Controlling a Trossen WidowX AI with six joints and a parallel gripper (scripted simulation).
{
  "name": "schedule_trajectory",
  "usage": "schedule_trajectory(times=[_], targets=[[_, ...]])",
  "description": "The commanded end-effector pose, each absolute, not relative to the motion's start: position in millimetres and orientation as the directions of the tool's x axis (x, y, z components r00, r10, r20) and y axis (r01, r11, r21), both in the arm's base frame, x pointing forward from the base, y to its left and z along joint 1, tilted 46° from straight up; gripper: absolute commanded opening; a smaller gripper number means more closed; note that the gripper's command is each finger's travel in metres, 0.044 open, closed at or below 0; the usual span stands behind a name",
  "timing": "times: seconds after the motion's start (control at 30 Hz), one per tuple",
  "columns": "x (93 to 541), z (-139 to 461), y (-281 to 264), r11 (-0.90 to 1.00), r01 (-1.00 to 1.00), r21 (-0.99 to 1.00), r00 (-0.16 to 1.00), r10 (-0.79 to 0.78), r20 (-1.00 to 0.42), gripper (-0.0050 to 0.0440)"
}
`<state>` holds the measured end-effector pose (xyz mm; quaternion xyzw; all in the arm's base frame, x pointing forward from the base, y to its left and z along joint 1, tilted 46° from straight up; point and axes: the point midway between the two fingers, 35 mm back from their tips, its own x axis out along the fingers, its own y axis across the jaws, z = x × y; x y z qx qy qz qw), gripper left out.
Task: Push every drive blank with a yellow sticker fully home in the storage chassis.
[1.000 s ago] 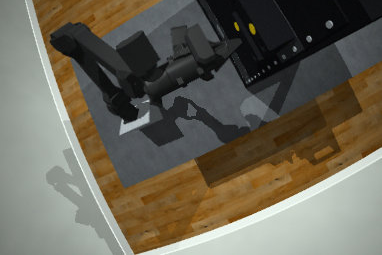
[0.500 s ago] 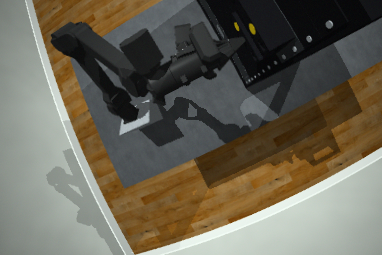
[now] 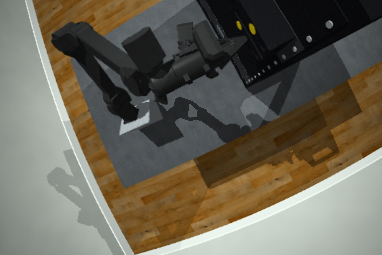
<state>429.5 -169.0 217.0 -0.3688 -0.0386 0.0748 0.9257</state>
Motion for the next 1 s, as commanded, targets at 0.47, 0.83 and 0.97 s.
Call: schedule_trajectory(times=[0.47, 0.83, 0.97], targets=[[447, 226, -169, 0.708, -0.094, -0.7, 0.986, 0.162, 0.031, 0.0], [449, 227, -168, 0.708, -0.094, -0.7, 0.986, 0.162, 0.031, 0.0], [453, 227, -168, 0.708, -0.094, -0.7, 0.986, 0.162, 0.031, 0.0]])
